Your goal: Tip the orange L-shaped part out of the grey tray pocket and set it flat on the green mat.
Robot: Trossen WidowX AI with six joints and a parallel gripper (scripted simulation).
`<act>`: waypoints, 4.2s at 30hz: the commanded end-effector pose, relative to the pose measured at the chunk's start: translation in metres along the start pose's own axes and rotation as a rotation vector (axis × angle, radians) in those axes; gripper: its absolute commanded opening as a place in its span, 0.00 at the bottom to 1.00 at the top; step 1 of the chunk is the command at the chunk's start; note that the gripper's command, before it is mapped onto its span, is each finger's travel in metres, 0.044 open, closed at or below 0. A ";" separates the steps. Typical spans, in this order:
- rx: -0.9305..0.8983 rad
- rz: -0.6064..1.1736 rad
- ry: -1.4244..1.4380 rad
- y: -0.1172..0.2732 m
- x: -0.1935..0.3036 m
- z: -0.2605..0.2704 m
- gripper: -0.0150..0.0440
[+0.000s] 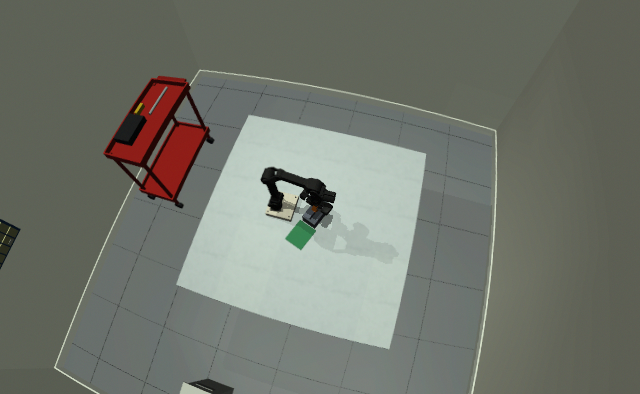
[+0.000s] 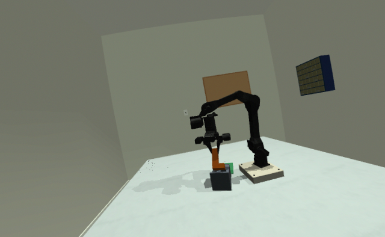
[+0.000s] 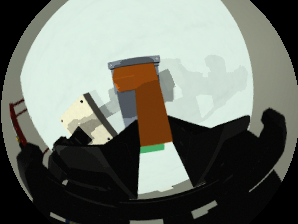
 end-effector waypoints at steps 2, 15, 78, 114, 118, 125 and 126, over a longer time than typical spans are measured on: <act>0.000 -0.004 0.004 0.003 0.002 0.000 0.25; 0.000 0.000 0.004 0.000 0.051 -0.001 0.25; -0.001 0.010 0.004 -0.046 0.166 0.003 0.25; -0.001 0.007 0.001 -0.081 0.166 0.003 0.25; -0.001 0.007 0.001 -0.081 0.166 0.003 0.43; -0.001 0.007 0.001 -0.075 0.166 0.002 0.74; -0.001 0.007 0.001 -0.069 0.166 0.001 0.79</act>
Point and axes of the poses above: the point midway between the two fingers, 35 mm back from their tips, its own y axis back along the fingers, its own z axis across the jaws, x = y × z, the point moved 9 cm from there along y, back along the fingers, and after that the axes turned 4 degrees about -y, right-handed, at the moved point
